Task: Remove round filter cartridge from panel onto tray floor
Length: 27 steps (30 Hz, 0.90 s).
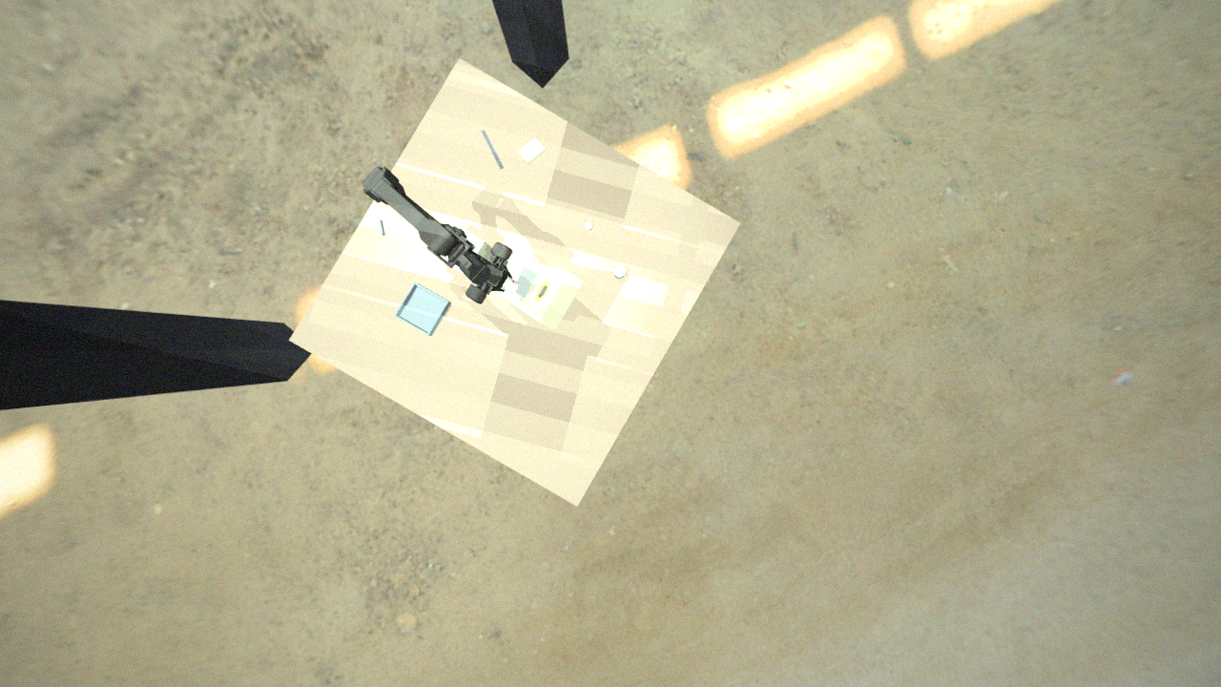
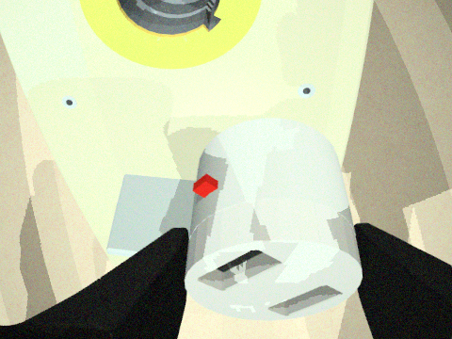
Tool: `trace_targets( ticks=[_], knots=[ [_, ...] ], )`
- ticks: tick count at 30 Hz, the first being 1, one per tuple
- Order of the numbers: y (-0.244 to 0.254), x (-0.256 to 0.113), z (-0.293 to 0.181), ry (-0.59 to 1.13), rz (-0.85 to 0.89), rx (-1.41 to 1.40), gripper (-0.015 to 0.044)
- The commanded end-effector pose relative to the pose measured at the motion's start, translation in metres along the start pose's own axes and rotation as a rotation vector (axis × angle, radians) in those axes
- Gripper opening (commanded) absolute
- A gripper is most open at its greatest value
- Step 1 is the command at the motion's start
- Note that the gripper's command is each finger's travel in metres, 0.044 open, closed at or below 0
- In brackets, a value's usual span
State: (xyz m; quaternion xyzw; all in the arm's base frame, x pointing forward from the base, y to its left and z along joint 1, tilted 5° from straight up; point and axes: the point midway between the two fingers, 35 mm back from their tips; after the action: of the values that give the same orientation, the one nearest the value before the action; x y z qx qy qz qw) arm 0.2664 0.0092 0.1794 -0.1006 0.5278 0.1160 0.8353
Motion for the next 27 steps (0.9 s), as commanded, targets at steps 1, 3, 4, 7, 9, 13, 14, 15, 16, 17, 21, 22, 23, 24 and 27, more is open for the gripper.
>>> trace_targets(
  ticks=[1, 3, 4, 7, 9, 13, 14, 15, 16, 17, 21, 22, 23, 24, 27],
  knots=[
    [-0.017, 0.0, 0.001, -0.016, -0.002, -0.006, 0.0],
    [-0.025, 0.001, 0.0, -0.016, -0.003, -0.006, 0.0],
    [-0.028, 0.002, -0.001, -0.017, -0.003, -0.006, 0.0],
    [-0.04, 0.003, -0.004, -0.019, -0.005, -0.006, 0.0],
    [-0.047, 0.004, -0.006, -0.021, -0.006, -0.006, 0.0],
    [-0.043, 0.005, -0.009, -0.003, -0.014, 0.018, 0.0],
    [-0.048, 0.004, -0.011, -0.001, -0.026, 0.04, 0.0],
    [-0.053, 0.003, -0.013, 0.001, -0.041, 0.067, 0.0],
    [-0.058, 0.002, -0.016, 0.003, -0.056, 0.093, 0.0],
    [-0.063, 0.001, -0.019, 0.006, -0.071, 0.12, 0.0],
    [-0.084, -0.004, -0.03, 0.014, -0.132, 0.226, 0.0],
    [-0.088, -0.005, -0.034, 0.016, -0.147, 0.252, 0.0],
    [-0.093, -0.006, -0.037, 0.018, -0.162, 0.279, 0.0],
    [-0.098, -0.008, -0.04, 0.02, -0.177, 0.306, 0.0],
    [-0.111, -0.012, -0.051, 0.026, -0.223, 0.386, 0.0]
  ],
)
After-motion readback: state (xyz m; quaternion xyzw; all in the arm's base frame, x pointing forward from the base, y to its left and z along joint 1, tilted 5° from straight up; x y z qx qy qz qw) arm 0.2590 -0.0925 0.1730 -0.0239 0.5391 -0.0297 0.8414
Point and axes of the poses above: the point midway between the two fingers, 35 mm back from their tips, its own x axis out along the fingers, its own y axis across the jaws, z = x × y, and after that the axes turned 8 degrees about -x, right-handed
